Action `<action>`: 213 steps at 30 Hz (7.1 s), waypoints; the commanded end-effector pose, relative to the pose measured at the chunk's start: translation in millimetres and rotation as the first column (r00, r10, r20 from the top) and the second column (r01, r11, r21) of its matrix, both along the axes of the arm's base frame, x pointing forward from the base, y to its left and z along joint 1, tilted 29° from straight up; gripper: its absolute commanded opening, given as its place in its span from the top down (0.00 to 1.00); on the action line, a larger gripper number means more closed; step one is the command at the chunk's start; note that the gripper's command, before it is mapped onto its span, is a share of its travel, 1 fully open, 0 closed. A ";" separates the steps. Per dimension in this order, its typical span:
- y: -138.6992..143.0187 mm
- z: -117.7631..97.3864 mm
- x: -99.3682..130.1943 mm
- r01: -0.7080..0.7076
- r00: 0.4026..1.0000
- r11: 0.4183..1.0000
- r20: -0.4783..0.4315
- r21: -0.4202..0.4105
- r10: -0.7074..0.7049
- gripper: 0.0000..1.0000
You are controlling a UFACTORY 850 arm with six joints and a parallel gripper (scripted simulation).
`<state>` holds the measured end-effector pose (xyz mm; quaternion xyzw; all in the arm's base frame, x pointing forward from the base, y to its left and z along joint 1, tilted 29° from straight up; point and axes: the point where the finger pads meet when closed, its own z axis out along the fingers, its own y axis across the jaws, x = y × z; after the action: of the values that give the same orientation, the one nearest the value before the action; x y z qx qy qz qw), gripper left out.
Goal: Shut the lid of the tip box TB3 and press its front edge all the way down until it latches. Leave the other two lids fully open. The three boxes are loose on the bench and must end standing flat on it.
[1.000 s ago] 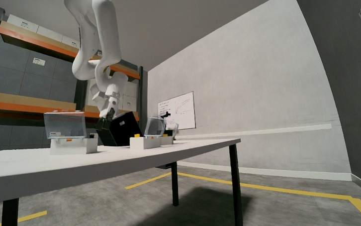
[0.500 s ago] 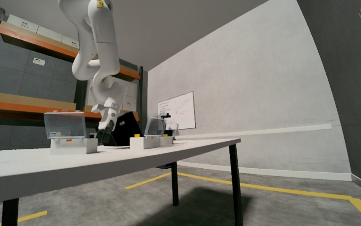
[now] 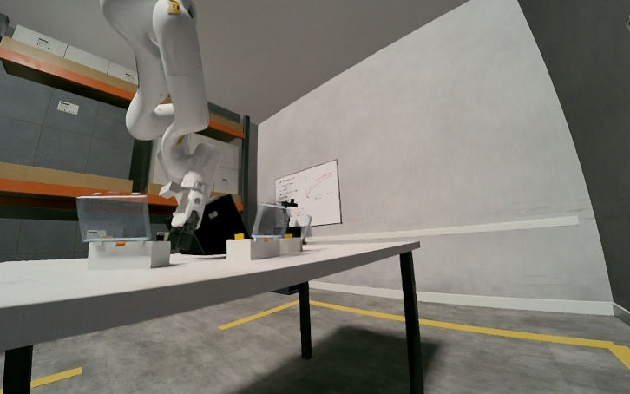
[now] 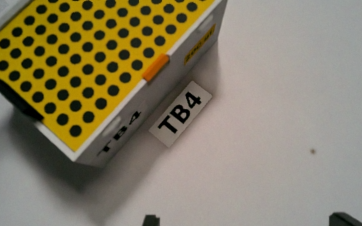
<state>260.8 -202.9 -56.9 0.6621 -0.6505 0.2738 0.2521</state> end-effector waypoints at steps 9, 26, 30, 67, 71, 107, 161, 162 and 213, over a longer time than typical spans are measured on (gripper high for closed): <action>0.1 0.2 0.2 0.000 1.000 1.000 0.000 0.000 0.000 0.00; 0.1 0.2 0.2 0.000 1.000 1.000 0.000 0.000 0.000 0.00; 0.1 0.2 0.2 0.000 1.000 1.000 0.000 0.000 0.000 0.00; 60.0 109.7 -3.8 0.000 1.000 1.000 0.001 0.000 0.000 0.00; 69.6 127.2 -4.4 0.000 1.000 1.000 0.001 0.000 0.000 0.00; 146.6 88.5 11.9 -0.259 0.956 0.966 -0.142 0.009 0.258 0.00; 160.9 -56.3 5.4 -0.684 0.635 0.718 -0.380 0.128 0.672 0.00; 158.5 -60.6 5.6 -0.684 0.635 0.718 -0.380 0.128 0.672 0.00; 147.8 -80.2 6.3 -0.684 0.635 0.718 -0.380 0.128 0.672 0.00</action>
<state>266.8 -55.3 -137.3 0.8950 -0.2844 0.2155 0.2677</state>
